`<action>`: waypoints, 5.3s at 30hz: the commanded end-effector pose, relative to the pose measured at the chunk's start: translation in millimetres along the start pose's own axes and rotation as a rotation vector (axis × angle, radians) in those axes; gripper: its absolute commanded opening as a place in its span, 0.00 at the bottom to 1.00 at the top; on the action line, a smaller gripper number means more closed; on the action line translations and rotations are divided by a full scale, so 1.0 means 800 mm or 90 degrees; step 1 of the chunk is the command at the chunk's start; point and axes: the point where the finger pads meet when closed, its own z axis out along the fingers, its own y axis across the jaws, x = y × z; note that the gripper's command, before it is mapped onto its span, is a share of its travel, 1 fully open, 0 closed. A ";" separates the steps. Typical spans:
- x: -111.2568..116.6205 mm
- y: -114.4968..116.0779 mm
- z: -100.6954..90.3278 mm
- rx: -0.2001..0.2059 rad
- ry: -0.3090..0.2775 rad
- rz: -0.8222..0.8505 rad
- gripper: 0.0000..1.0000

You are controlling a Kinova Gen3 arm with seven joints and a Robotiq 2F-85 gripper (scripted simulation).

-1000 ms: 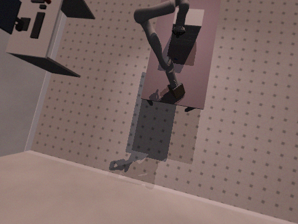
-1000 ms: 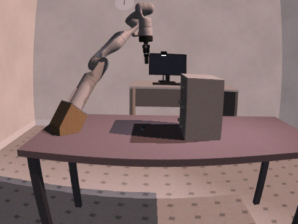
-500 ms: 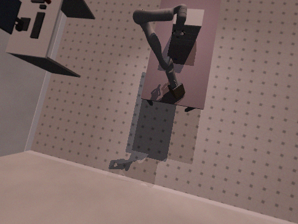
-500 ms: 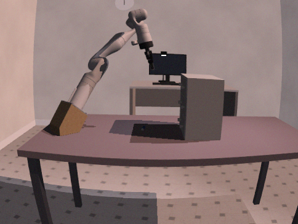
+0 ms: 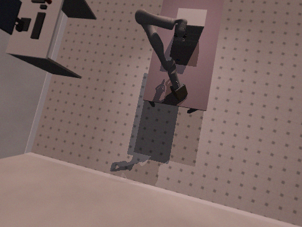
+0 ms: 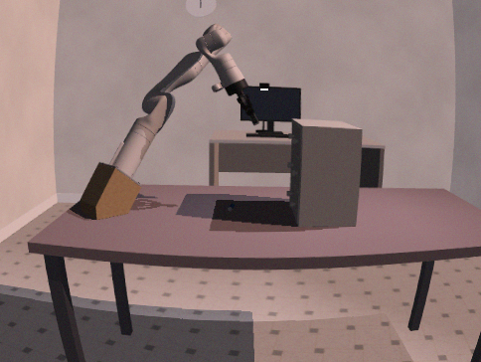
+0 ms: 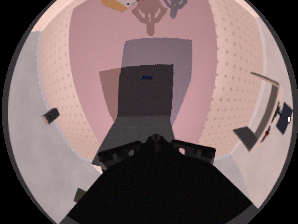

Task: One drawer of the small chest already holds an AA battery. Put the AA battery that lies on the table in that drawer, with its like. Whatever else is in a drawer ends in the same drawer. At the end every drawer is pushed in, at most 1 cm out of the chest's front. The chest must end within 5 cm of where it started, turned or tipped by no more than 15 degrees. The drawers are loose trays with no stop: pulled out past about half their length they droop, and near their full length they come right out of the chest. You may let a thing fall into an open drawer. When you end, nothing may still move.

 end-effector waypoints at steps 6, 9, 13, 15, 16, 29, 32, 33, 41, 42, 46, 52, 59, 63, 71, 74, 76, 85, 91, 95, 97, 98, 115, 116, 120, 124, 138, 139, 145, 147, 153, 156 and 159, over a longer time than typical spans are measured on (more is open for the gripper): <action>0.000 0.002 0.018 -0.006 -0.043 0.005 0.00; -0.001 0.002 0.024 -0.006 -0.056 0.006 0.00; -0.002 0.002 0.028 -0.006 -0.066 0.006 0.00; -0.002 0.002 0.029 -0.006 -0.069 0.006 0.00; -0.002 0.002 0.029 -0.006 -0.069 0.006 0.00; -0.002 0.002 0.030 -0.006 -0.072 0.006 0.33; -0.002 0.002 0.030 -0.006 -0.072 0.006 0.33; -0.002 0.002 0.030 -0.006 -0.072 0.006 0.33; -0.002 0.002 0.030 -0.006 -0.072 0.006 0.33; -0.002 0.002 0.030 -0.006 -0.072 0.006 0.33; -0.002 0.002 0.030 -0.006 -0.072 0.006 0.33; -0.005 0.002 0.033 -0.006 -0.072 0.006 0.33; -0.020 0.002 0.048 -0.006 -0.072 0.006 0.33; -0.032 0.002 0.061 -0.006 -0.072 0.006 0.33; -0.049 0.002 0.078 -0.006 -0.072 0.006 0.33; -0.056 0.002 0.084 -0.006 -0.072 0.006 0.33; -0.058 0.002 0.087 -0.006 -0.072 0.006 0.33; -0.061 0.002 0.090 -0.006 -0.072 0.006 0.33; -0.061 0.002 0.090 -0.006 -0.072 0.006 0.33; -0.061 0.002 0.090 -0.006 -0.072 0.006 0.33; -0.061 0.002 0.090 -0.006 -0.072 0.006 0.33; -0.061 0.002 0.090 -0.006 -0.072 0.006 0.33; -0.067 0.002 0.093 -0.006 -0.072 0.006 0.33; -0.068 0.002 0.094 -0.006 -0.072 0.006 0.33; -0.071 0.002 0.096 -0.006 -0.072 0.006 0.33; -0.079 0.002 0.100 -0.006 -0.072 0.006 0.33; -0.098 0.002 0.110 -0.006 -0.072 0.006 0.33; -0.099 0.002 0.111 -0.006 -0.072 0.006 0.33; -0.100 0.002 0.111 -0.006 -0.072 0.006 0.33; -0.100 0.002 0.111 -0.006 -0.072 0.006 0.33; -0.100 0.002 0.111 -0.006 -0.072 0.006 0.33; -0.100 0.002 0.111 -0.006 -0.072 0.006 0.33; -0.100 0.002 0.111 -0.006 -0.072 0.006 0.33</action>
